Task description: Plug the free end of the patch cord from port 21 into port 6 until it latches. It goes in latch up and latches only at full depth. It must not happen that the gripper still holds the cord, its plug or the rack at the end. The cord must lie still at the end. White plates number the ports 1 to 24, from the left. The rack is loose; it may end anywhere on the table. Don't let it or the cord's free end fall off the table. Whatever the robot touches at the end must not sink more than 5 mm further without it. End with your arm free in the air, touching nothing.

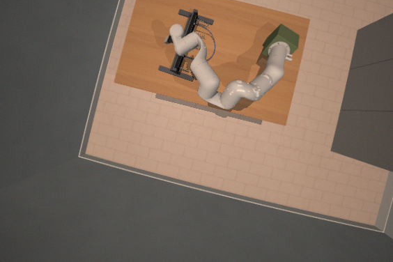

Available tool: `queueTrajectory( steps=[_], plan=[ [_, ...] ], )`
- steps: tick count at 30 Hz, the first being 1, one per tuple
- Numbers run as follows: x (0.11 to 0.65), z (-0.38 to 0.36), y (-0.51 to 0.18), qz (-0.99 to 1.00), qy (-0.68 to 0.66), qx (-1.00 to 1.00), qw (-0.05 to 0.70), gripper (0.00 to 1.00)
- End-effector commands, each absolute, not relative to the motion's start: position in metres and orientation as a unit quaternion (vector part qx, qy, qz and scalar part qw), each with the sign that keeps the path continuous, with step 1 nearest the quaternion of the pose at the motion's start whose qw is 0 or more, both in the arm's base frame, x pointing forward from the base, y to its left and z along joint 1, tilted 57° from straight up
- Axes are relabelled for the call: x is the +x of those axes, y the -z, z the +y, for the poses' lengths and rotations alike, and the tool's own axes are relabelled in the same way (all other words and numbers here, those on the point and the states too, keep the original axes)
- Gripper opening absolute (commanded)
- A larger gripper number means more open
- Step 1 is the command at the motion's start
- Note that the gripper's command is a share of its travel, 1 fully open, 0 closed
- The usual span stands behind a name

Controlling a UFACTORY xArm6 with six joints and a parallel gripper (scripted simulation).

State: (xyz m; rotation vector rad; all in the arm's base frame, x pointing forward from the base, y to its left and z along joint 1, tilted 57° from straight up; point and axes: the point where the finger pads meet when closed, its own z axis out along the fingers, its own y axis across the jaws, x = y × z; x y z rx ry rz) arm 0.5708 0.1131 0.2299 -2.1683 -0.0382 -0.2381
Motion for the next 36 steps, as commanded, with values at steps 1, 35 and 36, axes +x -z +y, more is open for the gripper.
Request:
queueTrajectory(
  steps=[1, 35, 36],
  plan=[
    [0.5713, 0.1104, -0.2323, -0.015, 0.099, -0.882, 0.461, 0.38],
    [0.5713, 0.1102, -0.2325, -0.015, 0.099, -0.882, 0.461, 0.00],
    [0.5713, 0.1102, -0.2325, -0.015, 0.099, -0.882, 0.461, 0.00]
  ],
)
